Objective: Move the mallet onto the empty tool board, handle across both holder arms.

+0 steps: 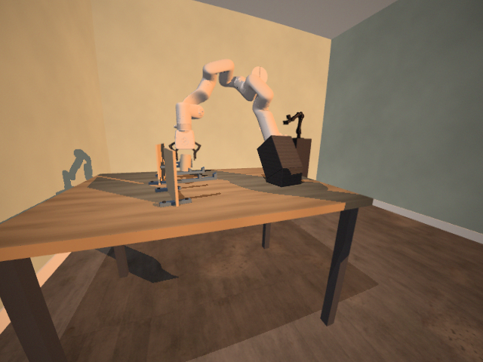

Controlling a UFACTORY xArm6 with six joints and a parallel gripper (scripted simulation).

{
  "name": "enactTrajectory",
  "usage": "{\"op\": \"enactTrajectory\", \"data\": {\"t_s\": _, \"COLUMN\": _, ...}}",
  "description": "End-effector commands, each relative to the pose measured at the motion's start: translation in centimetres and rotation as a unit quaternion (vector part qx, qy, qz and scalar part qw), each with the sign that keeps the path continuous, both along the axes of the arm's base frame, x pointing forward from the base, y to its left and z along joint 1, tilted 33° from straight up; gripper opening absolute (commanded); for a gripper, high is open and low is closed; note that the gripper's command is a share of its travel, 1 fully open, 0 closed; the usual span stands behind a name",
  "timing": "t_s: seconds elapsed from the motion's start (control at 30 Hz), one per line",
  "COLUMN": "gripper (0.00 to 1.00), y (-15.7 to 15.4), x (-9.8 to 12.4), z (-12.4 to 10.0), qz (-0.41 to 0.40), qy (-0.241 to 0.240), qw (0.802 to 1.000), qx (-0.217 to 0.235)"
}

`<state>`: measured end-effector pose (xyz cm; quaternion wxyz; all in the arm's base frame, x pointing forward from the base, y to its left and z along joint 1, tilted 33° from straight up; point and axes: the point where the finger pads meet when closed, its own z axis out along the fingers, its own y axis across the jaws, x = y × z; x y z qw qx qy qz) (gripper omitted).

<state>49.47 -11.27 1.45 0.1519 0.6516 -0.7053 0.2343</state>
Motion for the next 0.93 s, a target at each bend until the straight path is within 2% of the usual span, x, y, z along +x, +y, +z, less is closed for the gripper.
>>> {"op": "enactTrajectory", "data": {"t_s": 0.0, "gripper": 1.00, "y": 2.2, "x": -0.1, "z": 3.7, "qz": 0.001, "qy": -0.004, "qw": 1.000, "qx": 0.000}}
{"op": "enactTrajectory", "data": {"t_s": 0.23, "gripper": 1.00, "y": 4.7, "x": -0.6, "z": 7.6, "qz": 0.001, "qy": -0.004, "qw": 1.000, "qx": 0.000}}
{"op": "enactTrajectory", "data": {"t_s": 0.9, "gripper": 1.00, "y": 4.7, "x": -0.6, "z": 7.7, "qz": 0.001, "qy": -0.004, "qw": 1.000, "qx": 0.000}}
